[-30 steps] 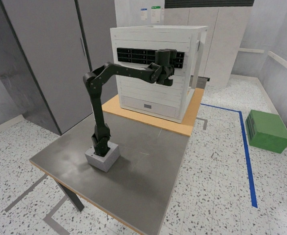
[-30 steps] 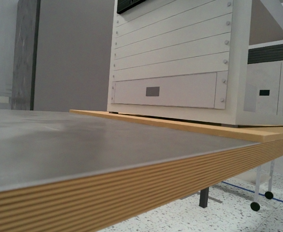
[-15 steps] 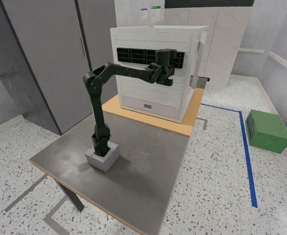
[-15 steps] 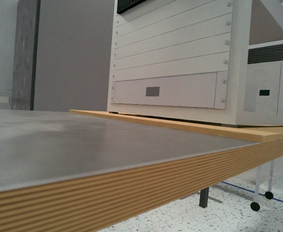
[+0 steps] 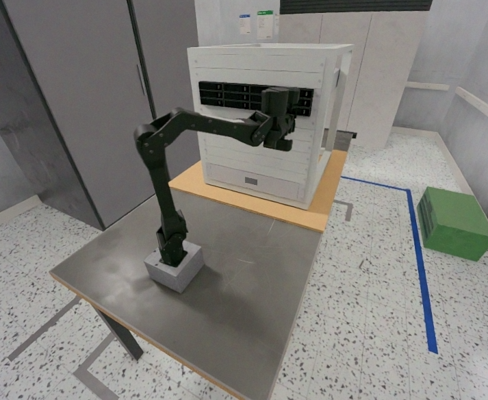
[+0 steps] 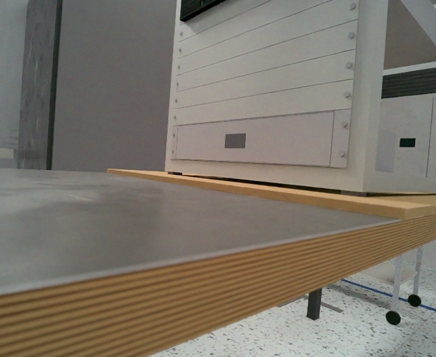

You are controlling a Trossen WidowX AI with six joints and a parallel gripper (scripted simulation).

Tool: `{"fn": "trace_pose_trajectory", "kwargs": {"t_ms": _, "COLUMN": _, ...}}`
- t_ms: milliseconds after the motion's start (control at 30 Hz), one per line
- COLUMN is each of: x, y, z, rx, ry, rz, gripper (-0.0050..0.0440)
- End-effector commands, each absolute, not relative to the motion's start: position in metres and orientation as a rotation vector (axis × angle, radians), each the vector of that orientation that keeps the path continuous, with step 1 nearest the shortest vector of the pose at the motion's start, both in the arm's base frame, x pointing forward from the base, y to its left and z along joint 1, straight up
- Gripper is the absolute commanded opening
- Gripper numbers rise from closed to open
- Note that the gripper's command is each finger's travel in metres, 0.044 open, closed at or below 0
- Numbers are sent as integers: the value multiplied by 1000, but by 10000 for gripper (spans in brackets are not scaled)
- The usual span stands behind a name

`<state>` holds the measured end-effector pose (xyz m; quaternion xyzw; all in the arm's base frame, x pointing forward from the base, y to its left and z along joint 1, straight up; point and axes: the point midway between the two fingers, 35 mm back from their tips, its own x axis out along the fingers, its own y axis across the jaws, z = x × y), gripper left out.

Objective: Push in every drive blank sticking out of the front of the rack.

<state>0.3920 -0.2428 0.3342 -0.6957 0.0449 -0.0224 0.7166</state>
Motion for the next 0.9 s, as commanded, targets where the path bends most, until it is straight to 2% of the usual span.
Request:
{"fn": "trace_pose_trajectory", "kwargs": {"t_ms": 0, "x": 365, "y": -236, "z": 350, "rx": -1567, "ry": 77, "rz": -74, "gripper": -50}}
{"fn": "trace_pose_trajectory", "kwargs": {"t_ms": 867, "x": 362, "y": -236, "z": 350, "rx": -1567, "ry": 77, "rz": -74, "gripper": -50}}
